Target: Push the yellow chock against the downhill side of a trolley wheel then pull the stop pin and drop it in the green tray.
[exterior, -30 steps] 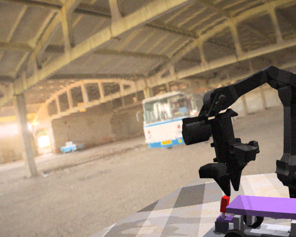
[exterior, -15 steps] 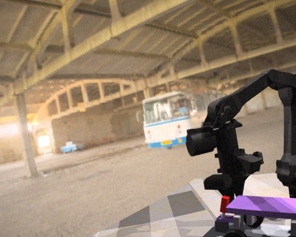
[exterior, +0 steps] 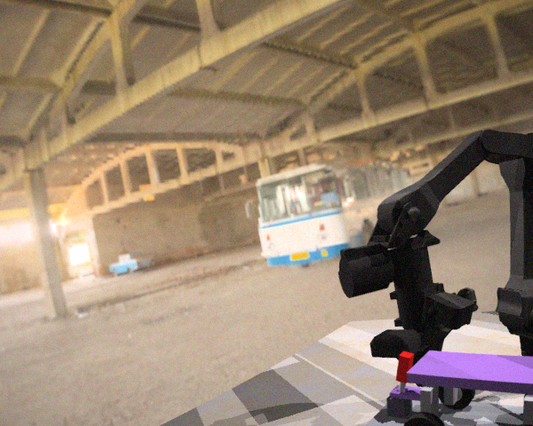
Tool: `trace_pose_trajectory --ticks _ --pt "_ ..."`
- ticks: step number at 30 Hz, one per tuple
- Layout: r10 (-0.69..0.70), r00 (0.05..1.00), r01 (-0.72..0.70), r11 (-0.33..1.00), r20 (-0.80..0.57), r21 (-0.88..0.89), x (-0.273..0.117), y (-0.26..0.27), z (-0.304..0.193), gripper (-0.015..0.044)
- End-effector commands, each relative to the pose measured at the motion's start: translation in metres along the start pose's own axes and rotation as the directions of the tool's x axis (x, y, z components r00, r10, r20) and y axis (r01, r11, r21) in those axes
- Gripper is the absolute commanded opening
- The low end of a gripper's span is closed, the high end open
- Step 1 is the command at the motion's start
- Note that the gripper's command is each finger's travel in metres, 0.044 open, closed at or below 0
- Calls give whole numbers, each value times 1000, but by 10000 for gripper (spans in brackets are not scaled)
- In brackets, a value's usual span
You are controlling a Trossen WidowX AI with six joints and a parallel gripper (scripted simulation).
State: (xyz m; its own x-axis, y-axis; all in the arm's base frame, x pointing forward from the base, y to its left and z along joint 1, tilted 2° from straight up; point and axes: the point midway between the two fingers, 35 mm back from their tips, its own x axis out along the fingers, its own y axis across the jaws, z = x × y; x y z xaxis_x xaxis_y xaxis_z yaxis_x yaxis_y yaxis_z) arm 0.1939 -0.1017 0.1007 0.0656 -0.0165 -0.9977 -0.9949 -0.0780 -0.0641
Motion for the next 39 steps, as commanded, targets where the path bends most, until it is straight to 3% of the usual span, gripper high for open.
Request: trace_pose_trajectory --ticks 1,37,39 --pt "6 1000 -6 1000 10 3 8 1 2 190" --pt "6 1000 -6 1000 10 3 48 1 3 190" --pt "2 1000 -2 1000 2 0 45 1 1 138"
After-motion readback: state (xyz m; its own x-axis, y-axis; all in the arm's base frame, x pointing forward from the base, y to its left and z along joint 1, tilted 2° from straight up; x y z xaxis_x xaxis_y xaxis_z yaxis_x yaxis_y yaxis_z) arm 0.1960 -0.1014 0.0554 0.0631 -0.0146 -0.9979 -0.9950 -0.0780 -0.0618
